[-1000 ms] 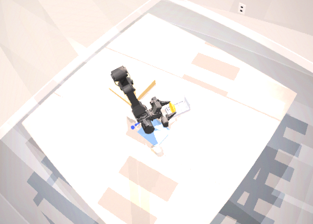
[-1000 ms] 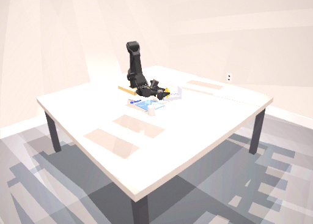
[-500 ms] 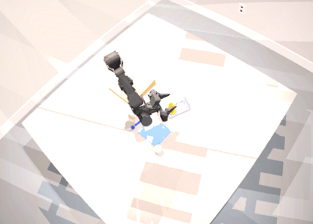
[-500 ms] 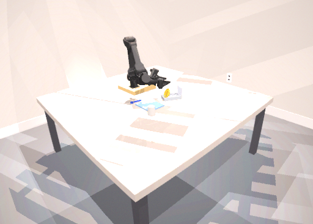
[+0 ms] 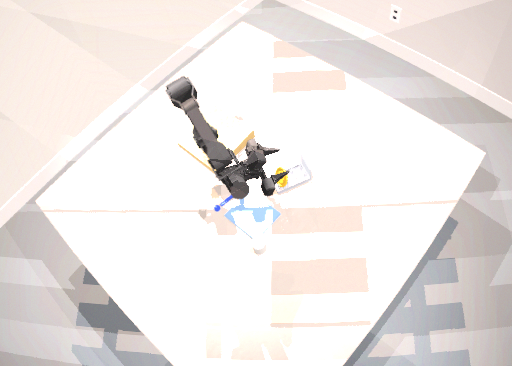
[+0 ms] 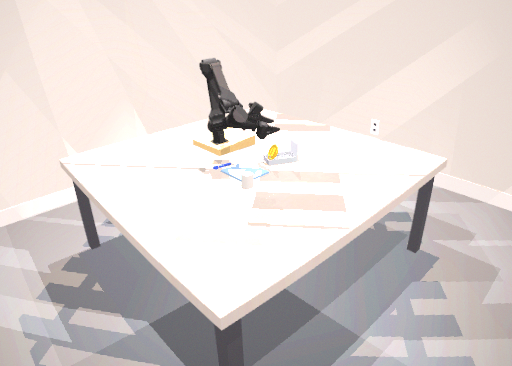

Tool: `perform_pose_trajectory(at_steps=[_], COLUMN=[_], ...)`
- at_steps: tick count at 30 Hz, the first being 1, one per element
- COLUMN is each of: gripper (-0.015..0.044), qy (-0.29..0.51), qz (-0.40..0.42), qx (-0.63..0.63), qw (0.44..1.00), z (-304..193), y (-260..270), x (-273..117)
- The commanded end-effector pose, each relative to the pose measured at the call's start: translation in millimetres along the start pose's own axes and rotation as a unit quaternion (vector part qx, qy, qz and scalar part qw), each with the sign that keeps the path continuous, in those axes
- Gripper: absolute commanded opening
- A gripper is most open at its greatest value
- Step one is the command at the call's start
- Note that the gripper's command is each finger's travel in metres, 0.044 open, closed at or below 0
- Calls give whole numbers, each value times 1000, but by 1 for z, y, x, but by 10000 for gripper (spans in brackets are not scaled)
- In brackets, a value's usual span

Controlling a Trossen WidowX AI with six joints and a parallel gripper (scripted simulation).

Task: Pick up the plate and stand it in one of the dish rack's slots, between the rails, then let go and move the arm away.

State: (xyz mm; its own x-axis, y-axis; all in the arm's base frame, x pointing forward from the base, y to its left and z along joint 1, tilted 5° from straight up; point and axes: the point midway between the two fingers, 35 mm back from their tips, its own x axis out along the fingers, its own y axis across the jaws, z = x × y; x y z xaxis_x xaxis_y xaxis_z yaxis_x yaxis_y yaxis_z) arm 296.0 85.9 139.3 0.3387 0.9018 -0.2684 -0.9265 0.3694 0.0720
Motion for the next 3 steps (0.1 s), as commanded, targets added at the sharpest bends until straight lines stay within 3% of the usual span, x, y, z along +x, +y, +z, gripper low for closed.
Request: perform_pose_trajectory(at_steps=[1,3], gripper=[400,400], qy=[36,59], qz=[-16,-27], qx=[33,55], qw=[999,996], z=[3,4], y=[-6,-9], x=[0,-1])
